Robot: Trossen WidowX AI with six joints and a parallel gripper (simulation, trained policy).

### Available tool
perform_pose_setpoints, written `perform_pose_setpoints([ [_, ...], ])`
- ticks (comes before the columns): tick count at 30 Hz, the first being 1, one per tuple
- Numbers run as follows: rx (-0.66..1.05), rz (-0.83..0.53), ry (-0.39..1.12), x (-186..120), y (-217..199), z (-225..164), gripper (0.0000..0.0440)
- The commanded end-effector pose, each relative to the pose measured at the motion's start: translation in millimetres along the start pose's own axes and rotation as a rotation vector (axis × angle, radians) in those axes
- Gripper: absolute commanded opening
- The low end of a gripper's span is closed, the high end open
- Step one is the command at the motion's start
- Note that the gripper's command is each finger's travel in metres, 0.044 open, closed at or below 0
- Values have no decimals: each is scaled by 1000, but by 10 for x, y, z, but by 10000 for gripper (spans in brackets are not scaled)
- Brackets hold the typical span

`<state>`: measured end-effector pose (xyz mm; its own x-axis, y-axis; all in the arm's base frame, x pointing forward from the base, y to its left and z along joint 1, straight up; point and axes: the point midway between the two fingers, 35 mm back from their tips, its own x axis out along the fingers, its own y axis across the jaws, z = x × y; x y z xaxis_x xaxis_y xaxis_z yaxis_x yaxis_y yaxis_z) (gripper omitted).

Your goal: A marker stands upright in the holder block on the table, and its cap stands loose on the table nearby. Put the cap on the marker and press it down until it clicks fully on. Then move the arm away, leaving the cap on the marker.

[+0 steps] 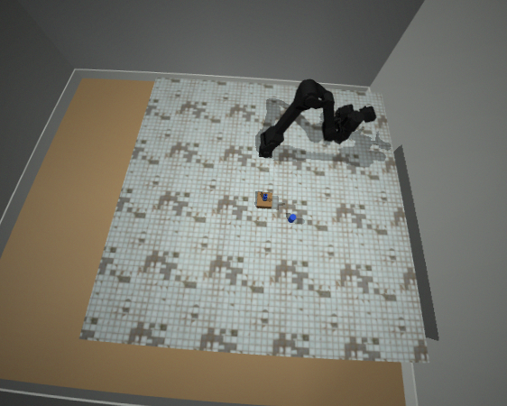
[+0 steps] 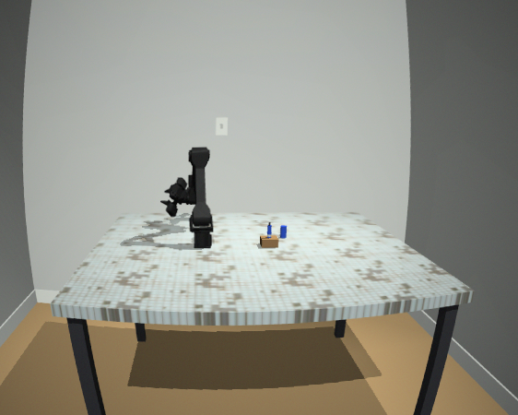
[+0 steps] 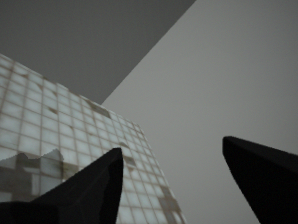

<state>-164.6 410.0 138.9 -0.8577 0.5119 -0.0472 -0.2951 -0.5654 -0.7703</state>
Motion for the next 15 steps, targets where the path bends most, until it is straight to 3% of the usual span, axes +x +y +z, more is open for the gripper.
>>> perform_pose_setpoints([
  [1,5,-6,26,-30,-122,-44,274],
  [15,85,3,144,-230,-411,-282,312],
])
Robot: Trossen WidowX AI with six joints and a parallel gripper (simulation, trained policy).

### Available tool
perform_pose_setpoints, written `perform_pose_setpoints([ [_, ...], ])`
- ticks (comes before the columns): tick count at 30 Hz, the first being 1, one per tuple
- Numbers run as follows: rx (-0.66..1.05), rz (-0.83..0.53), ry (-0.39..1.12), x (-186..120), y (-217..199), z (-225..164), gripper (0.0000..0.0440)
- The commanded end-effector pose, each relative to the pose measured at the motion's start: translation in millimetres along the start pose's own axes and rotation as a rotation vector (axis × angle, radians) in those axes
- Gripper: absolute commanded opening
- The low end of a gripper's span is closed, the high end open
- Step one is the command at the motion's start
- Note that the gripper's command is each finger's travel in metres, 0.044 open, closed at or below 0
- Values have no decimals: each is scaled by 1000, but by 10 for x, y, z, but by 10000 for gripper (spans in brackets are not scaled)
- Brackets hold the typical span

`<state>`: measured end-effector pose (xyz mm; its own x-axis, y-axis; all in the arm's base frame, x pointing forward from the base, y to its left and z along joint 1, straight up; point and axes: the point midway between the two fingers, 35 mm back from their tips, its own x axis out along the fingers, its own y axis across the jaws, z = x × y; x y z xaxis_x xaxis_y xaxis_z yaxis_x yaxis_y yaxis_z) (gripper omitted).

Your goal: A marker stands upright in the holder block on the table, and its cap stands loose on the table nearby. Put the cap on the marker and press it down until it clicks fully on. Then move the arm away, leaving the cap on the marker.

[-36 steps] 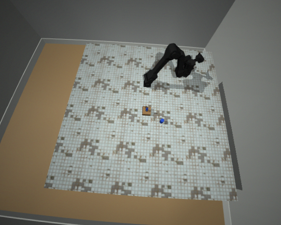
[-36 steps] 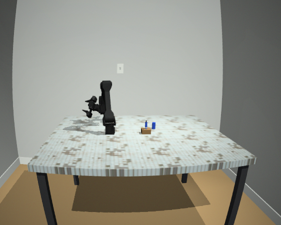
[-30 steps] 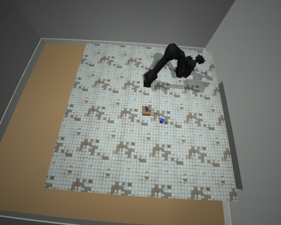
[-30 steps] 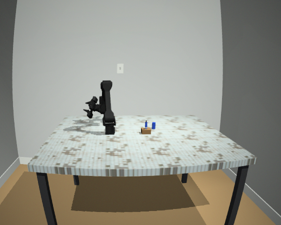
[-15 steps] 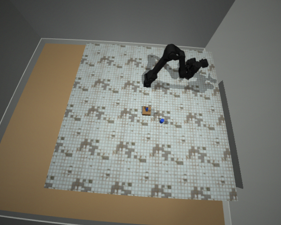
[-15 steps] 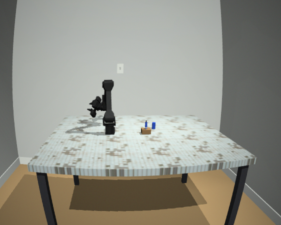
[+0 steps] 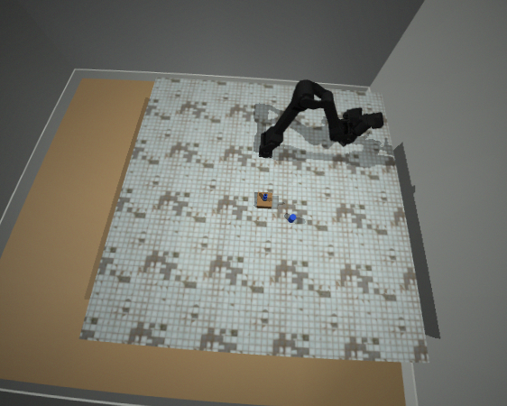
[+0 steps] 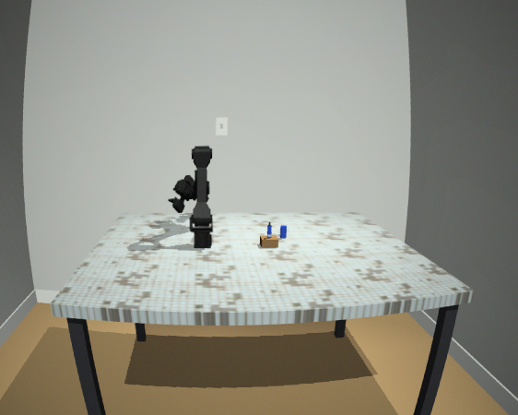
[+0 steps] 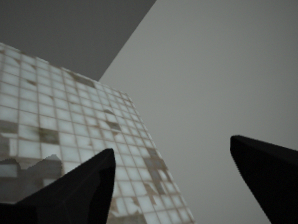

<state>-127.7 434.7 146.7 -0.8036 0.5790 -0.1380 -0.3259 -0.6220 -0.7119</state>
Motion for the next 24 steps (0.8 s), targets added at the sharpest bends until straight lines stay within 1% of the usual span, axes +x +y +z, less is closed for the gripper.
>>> perform_pose_setpoints([
  [1,5,-9,27,-51,-124,-27,314],
  [12,68,-9,118,-251,-346,-190,334],
  [24,138,-10,219,-516,-550,-351,334],
])
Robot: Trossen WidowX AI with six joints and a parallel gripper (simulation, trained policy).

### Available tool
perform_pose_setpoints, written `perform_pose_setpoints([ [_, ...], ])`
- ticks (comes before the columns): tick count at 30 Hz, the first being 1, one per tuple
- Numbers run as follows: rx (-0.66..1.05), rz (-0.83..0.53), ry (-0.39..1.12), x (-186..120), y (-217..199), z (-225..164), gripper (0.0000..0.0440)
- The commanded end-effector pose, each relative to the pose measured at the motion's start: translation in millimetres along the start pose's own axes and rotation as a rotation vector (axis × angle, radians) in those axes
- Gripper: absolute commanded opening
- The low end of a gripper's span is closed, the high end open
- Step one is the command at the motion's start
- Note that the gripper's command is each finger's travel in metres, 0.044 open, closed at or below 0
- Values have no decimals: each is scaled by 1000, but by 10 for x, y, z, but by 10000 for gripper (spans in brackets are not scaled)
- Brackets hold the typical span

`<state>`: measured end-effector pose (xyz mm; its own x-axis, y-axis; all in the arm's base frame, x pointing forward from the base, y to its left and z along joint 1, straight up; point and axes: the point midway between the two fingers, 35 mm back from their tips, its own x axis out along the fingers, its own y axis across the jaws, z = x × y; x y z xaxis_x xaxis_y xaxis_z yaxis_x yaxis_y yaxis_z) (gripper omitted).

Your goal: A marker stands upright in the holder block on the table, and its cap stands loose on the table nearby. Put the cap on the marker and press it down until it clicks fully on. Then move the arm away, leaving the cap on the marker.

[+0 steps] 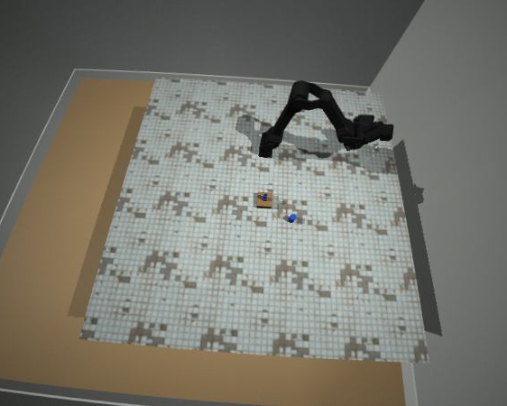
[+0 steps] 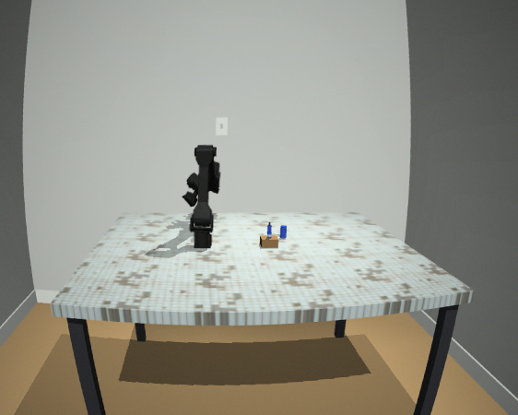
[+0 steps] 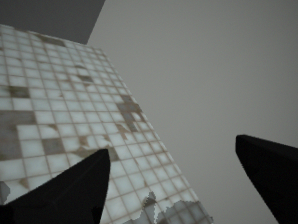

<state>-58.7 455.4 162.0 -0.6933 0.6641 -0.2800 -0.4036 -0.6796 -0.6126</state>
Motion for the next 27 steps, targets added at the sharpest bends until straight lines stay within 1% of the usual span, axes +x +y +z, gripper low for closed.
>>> perform_pose_setpoints([
  [1,6,-10,27,-81,-105,-17,334],
  [27,170,-15,243,-746,-430,-380,335],
])
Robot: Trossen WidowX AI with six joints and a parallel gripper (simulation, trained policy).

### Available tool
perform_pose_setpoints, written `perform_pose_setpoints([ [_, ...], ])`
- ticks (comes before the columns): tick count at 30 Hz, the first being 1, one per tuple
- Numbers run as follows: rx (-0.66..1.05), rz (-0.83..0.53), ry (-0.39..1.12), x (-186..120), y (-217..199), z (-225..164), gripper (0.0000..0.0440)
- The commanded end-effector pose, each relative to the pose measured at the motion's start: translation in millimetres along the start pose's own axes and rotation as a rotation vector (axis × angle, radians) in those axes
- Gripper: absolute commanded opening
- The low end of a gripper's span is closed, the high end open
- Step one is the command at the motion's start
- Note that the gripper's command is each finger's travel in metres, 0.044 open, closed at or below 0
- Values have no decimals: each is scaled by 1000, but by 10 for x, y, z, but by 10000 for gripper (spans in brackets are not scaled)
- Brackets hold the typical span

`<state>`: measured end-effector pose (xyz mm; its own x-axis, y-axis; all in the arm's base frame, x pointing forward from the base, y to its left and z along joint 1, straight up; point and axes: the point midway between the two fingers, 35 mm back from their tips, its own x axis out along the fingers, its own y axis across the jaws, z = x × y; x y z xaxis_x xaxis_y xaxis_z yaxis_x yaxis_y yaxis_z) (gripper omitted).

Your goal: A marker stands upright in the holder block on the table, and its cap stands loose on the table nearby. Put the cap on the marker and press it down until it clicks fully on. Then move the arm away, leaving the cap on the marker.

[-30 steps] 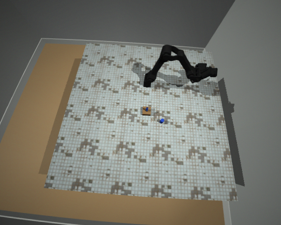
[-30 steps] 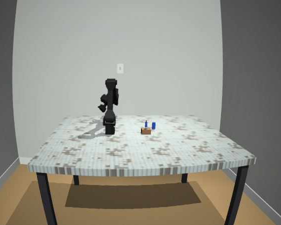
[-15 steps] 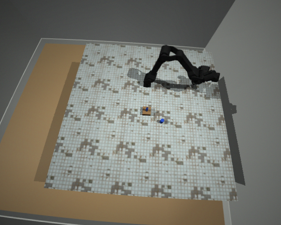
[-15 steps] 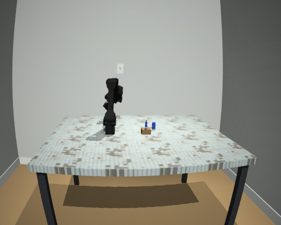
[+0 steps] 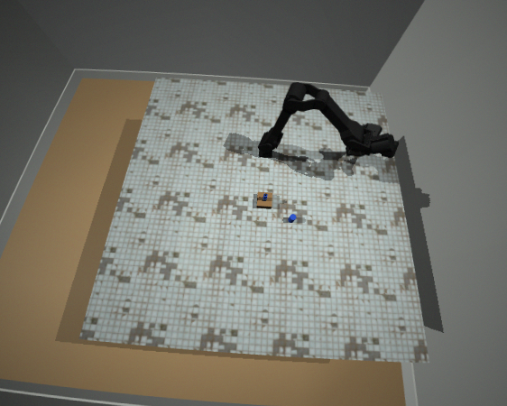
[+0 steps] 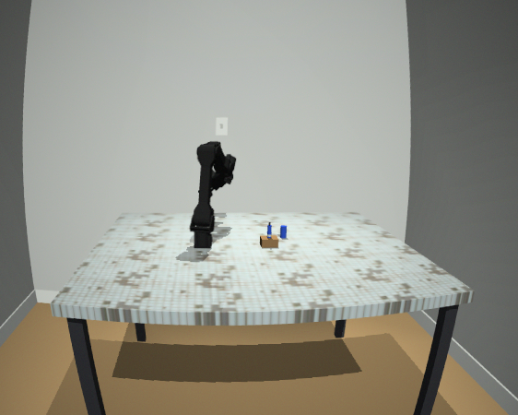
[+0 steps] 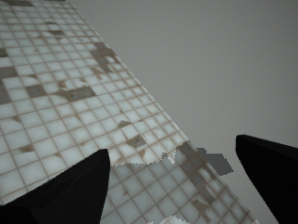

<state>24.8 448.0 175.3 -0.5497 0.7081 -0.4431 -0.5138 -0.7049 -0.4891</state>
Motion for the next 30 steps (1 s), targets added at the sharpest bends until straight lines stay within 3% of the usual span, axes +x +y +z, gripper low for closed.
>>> perform_pose_setpoints([
  [1,10,-10,28,-104,-74,-28,335],
  [30,207,-18,271,-961,-252,-593,332],
])
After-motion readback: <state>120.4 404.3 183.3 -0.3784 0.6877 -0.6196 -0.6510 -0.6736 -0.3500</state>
